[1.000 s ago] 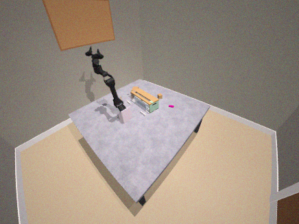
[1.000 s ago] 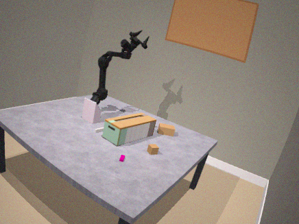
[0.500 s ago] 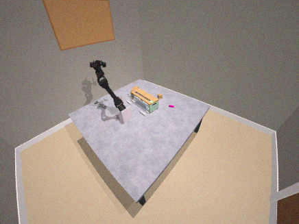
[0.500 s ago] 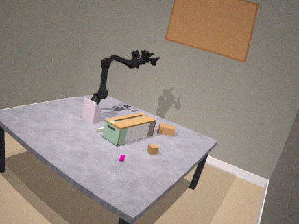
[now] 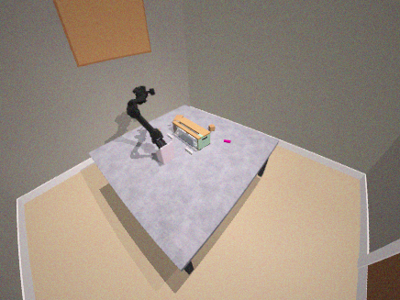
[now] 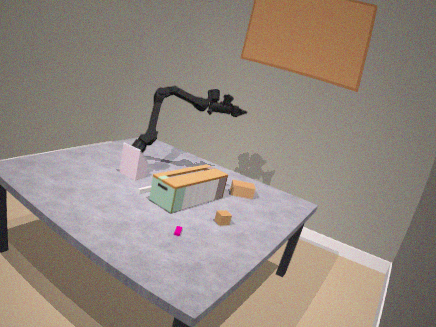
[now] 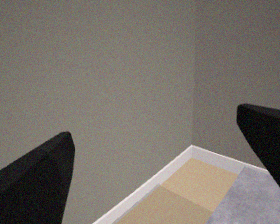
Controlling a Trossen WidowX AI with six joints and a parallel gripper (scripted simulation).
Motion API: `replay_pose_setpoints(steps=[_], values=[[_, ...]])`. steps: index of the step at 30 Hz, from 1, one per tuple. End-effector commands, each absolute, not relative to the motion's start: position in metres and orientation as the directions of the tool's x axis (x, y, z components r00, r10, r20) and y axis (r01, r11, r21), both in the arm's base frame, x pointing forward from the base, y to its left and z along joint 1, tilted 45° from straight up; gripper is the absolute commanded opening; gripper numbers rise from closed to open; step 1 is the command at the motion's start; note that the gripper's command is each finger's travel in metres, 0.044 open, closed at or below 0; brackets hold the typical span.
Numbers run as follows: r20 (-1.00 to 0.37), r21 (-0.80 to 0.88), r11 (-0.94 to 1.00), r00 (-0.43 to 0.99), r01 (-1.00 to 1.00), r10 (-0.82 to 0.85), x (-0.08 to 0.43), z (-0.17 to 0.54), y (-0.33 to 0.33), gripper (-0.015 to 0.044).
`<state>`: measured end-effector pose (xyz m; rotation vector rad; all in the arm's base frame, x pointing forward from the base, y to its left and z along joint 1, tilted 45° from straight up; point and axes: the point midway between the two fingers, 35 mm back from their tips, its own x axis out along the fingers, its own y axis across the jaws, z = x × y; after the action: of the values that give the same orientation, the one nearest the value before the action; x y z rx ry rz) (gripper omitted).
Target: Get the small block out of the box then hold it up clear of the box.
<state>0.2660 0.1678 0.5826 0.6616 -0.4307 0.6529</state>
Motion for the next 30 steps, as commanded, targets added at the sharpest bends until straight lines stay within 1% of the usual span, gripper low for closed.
replay_pose_setpoints(steps=[1,9,15,20,24,26,30], values=[[0.451,0.416,0.683,0.788,-0.601,0.418,0.303,0.549,0.164,0.04],[0.215,0.425,0.786,0.893,-0.45,0.395,0.367,0.479,0.142,0.04],[-0.092,0.487,0.826,0.924,-0.284,0.372,0.416,0.39,0.116,0.04],[-0.344,0.543,0.833,0.878,-0.104,0.333,0.437,0.312,0.082,0.04],[-0.525,0.579,0.811,0.8,0.086,0.29,0.44,0.25,0.048,0.04],[-0.585,0.585,0.795,0.762,0.159,0.278,0.438,0.228,0.036,0.04],[-0.648,0.586,0.776,0.711,0.234,0.275,0.433,0.204,0.023,0.04]])
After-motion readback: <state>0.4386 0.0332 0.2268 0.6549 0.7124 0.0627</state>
